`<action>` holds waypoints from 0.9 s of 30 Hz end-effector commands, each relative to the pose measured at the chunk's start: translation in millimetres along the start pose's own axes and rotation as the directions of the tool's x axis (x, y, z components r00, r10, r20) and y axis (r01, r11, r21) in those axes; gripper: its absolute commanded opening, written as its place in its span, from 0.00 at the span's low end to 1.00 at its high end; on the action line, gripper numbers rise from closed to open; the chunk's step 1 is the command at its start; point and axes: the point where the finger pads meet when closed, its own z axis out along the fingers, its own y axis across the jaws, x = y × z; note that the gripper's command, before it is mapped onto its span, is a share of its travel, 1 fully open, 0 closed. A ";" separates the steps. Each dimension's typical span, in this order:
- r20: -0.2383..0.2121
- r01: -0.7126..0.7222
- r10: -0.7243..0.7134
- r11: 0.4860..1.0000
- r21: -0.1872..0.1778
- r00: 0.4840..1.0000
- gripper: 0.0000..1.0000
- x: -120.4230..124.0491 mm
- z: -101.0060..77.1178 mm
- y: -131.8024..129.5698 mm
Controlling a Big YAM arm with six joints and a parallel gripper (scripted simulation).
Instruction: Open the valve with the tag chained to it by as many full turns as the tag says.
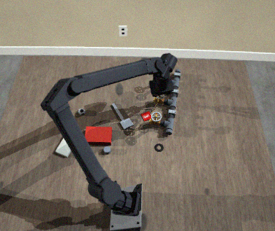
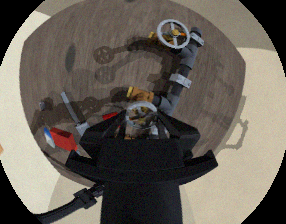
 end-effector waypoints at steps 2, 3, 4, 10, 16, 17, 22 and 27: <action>0.009 0.396 -0.396 0.918 0.014 0.918 0.00 -13.0 -5.2 -2.5; 0.008 0.438 -0.438 0.899 0.015 0.899 0.00 -13.0 -5.2 -2.5; 0.007 0.478 -0.478 0.878 0.015 0.878 0.00 -12.9 -5.2 -2.5; 0.003 0.701 -0.701 0.713 0.016 0.713 0.00 -12.8 -5.1 -2.6; 0.000 0.819 -0.819 0.574 0.015 0.574 0.00 -12.7 -5.0 -2.5; -0.003 0.879 -0.880 0.476 0.013 0.476 0.00 -12.6 -5.0 -2.5; -0.006 0.962 -0.962 0.274 0.007 0.274 0.00 -12.6 -4.9 -2.5; -0.006 0.970 -0.970 0.244 0.007 0.244 0.00 -12.5 -4.8 -2.5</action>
